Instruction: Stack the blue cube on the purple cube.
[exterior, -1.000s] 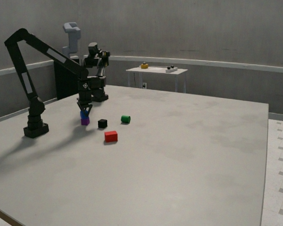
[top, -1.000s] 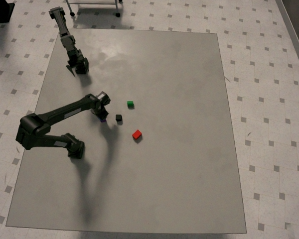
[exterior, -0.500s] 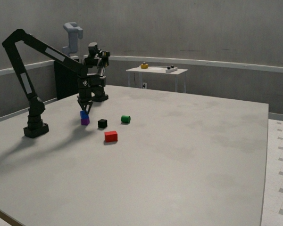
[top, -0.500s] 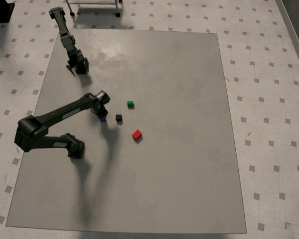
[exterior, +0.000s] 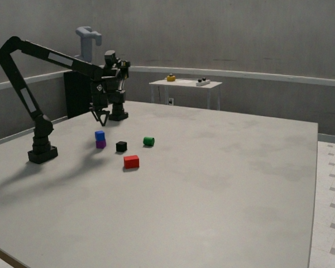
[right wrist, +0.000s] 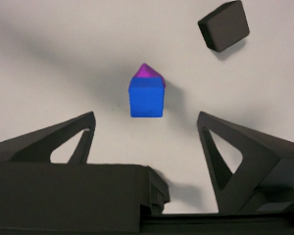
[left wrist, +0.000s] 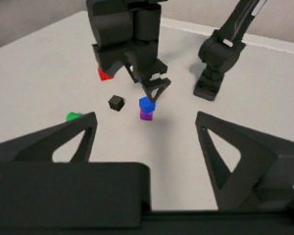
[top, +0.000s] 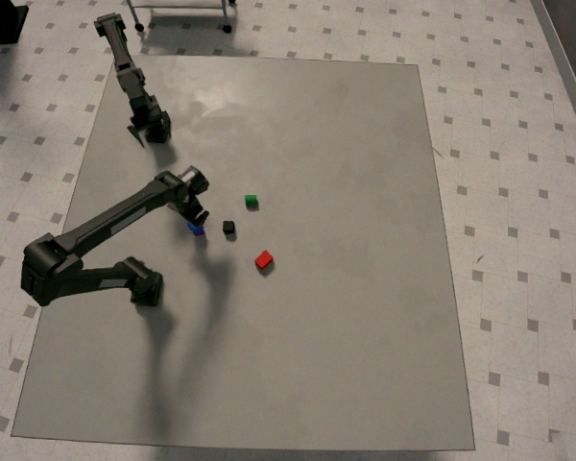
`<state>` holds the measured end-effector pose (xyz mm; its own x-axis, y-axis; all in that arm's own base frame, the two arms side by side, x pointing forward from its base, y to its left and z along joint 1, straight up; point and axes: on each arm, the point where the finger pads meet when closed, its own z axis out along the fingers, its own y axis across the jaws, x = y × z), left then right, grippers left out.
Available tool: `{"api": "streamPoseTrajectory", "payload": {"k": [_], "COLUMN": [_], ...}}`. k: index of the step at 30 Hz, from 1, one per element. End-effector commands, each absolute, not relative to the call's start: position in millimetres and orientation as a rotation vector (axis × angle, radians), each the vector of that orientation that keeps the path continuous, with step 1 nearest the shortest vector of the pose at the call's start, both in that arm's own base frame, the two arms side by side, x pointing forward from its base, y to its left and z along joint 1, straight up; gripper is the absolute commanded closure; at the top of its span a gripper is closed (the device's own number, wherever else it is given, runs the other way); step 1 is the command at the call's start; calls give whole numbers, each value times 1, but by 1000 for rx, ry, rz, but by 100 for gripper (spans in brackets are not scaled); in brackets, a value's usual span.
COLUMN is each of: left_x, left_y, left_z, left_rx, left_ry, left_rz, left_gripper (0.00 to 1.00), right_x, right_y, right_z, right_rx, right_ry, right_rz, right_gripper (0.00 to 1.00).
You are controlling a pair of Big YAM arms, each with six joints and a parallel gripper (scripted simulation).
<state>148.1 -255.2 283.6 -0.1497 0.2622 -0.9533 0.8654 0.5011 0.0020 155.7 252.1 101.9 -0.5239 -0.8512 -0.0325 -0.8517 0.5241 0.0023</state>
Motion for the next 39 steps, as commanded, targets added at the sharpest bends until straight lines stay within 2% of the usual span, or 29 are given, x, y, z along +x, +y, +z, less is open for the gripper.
{"api": "streamPoseTrajectory", "payload": {"k": [1, 13, 26, 39], "left_x": [148, 148, 148, 148], "left_y": [-256, -256, -256, -256], "left_z": [304, 304, 304, 304], "left_rx": [955, 955, 955, 955], "left_ry": [1654, 1654, 1654, 1654], "left_rz": [-722, -722, -722, -722], "left_gripper": [0, 0, 0, 0], "right_x": [157, 152, 146, 149], "right_y": [255, 247, 240, 245], "right_z": [101, 91, 87, 94], "right_rx": [-1524, -1479, -1268, -1244], "right_ry": [2739, 2666, 2276, 2226], "right_rz": [7, 76, 384, 416], "right_gripper": [0, 0, 0, 0]}}
